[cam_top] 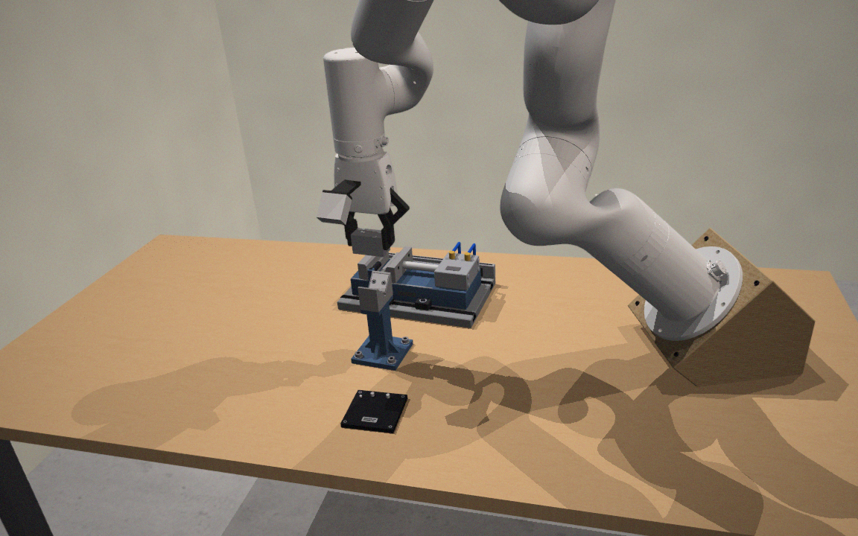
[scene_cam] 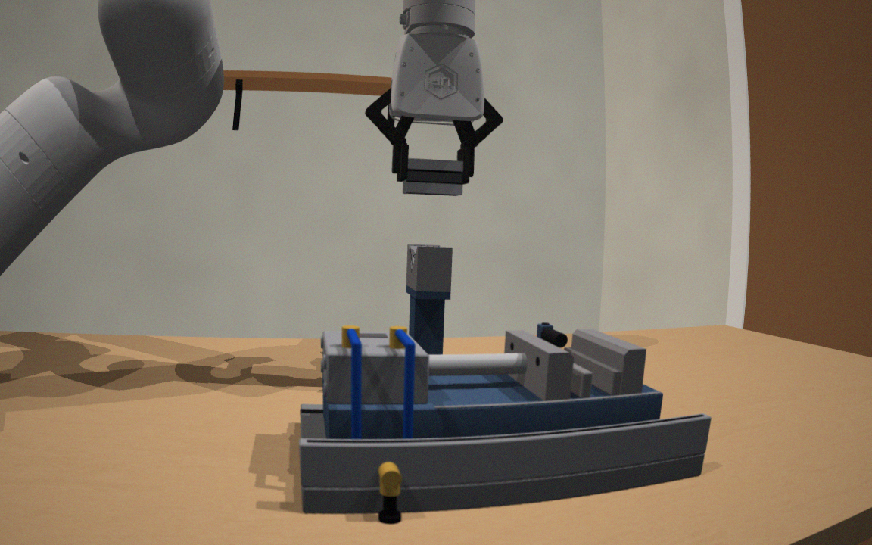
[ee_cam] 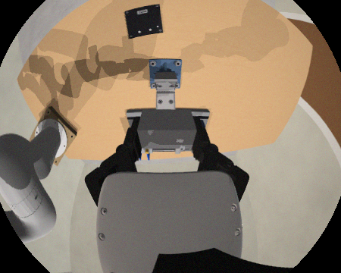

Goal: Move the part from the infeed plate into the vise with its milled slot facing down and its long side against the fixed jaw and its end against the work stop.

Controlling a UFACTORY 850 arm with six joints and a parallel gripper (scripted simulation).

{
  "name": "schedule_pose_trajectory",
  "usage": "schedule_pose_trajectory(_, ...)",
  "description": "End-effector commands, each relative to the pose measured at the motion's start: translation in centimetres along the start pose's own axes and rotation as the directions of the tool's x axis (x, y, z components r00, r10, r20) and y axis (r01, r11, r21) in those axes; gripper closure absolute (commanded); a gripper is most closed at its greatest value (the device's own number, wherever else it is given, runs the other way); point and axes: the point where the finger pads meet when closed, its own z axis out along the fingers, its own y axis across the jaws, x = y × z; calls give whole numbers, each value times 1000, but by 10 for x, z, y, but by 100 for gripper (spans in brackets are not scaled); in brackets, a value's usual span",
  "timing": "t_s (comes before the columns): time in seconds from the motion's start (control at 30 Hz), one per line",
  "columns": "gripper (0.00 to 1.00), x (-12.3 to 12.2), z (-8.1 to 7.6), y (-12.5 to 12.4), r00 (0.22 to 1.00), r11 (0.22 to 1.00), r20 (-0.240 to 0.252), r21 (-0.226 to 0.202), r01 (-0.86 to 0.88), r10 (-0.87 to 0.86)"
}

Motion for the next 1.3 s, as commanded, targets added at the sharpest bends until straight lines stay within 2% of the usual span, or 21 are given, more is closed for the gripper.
schedule_pose_trajectory(0.0,100,-1,-1,0,1000,1000,2,3,6,-6)
schedule_pose_trajectory(1.27,100,-1,0,-1,1000,1000,-10,5,6,-6)
